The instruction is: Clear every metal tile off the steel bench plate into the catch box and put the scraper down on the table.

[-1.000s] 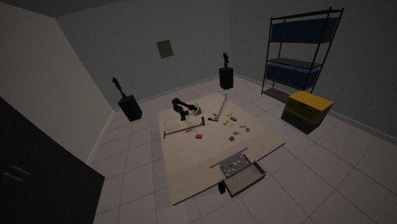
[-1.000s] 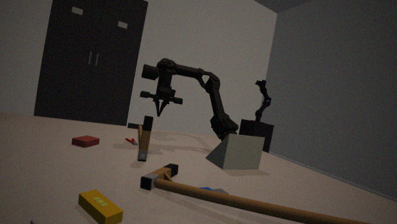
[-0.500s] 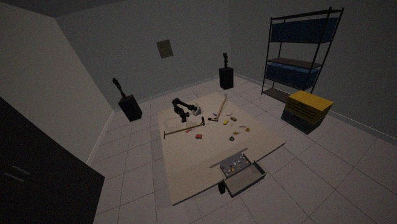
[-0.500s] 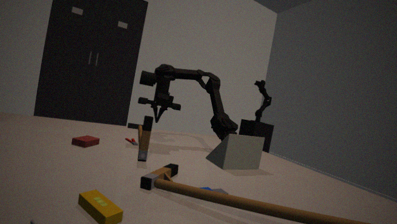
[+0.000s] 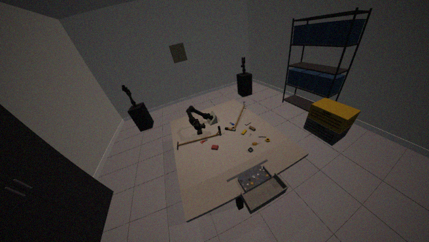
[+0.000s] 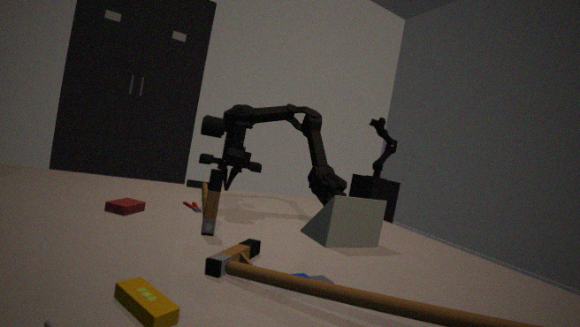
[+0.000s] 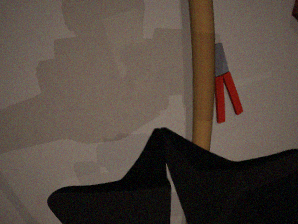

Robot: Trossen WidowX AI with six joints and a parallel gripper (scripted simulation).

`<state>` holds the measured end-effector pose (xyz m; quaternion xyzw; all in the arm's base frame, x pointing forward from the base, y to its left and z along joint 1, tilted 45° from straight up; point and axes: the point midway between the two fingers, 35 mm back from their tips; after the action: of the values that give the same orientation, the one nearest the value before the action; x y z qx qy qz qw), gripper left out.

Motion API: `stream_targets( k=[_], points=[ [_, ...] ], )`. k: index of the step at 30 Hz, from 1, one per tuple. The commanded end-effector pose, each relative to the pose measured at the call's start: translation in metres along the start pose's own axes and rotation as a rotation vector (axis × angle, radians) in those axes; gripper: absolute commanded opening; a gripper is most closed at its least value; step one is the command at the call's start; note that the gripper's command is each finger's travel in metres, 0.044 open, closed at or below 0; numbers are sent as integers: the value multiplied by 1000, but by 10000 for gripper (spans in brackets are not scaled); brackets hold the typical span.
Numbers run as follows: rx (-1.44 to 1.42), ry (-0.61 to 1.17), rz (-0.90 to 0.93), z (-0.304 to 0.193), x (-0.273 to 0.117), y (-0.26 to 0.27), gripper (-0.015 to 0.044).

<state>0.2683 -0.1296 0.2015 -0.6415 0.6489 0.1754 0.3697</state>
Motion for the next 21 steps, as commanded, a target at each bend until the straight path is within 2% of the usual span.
stream_targets(
  k=[1,21],
  points=[
    [-12,-2,4,0,11,2,0],
    [-30,12,0,-5,52,7,0]
  ],
)
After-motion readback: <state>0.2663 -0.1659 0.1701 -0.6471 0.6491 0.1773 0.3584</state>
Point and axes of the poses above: the point midway between the two fingers, 35 mm back from their tips, its own x axis out along the fingers, its own y axis across the jaws, z = x × y, and after that the axes turned 7 degrees about x, right-handed
